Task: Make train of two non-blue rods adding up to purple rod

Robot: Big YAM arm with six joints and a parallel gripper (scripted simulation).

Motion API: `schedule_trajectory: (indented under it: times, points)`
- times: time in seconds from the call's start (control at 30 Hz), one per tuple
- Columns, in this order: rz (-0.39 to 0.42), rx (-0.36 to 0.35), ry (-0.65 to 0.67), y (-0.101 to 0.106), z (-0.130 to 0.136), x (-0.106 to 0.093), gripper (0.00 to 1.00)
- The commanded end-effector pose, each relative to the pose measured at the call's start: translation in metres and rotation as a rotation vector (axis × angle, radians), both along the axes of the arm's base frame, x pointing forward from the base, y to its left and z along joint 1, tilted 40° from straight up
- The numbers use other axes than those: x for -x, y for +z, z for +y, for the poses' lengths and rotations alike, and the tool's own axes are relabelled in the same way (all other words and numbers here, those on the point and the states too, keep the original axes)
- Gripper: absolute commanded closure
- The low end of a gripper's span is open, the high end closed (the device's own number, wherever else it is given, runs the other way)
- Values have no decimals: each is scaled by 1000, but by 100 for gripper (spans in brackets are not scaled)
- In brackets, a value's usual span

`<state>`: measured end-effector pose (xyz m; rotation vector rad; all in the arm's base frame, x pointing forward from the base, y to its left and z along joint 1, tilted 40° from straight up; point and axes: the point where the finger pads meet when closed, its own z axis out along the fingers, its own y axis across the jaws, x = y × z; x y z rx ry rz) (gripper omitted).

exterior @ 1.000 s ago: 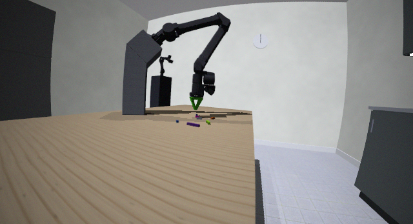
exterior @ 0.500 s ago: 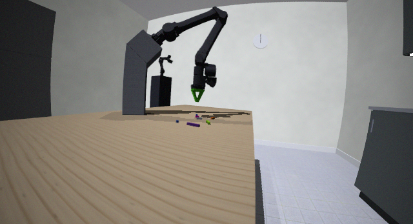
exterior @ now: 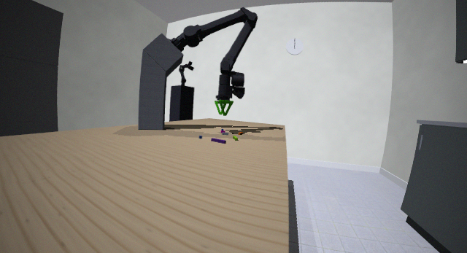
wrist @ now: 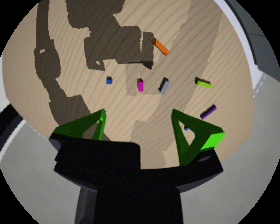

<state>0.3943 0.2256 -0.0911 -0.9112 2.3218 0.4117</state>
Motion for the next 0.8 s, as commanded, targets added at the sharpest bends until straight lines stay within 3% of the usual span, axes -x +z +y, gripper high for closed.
schedule_trajectory:
  times: [0.0, 0.23, 0.3, 0.47, 0.77]
  points:
    - [8, 7, -12, 1, -11, 2, 0]
    - [5, 8, -8, 1, -10, 1, 0]
    - [-19, 14, 11, 5, -6, -9, 0]
    - [-113, 99, 167, 12, 1, -30, 0]
    - [-189, 167, 290, 18, 6, -47, 0]
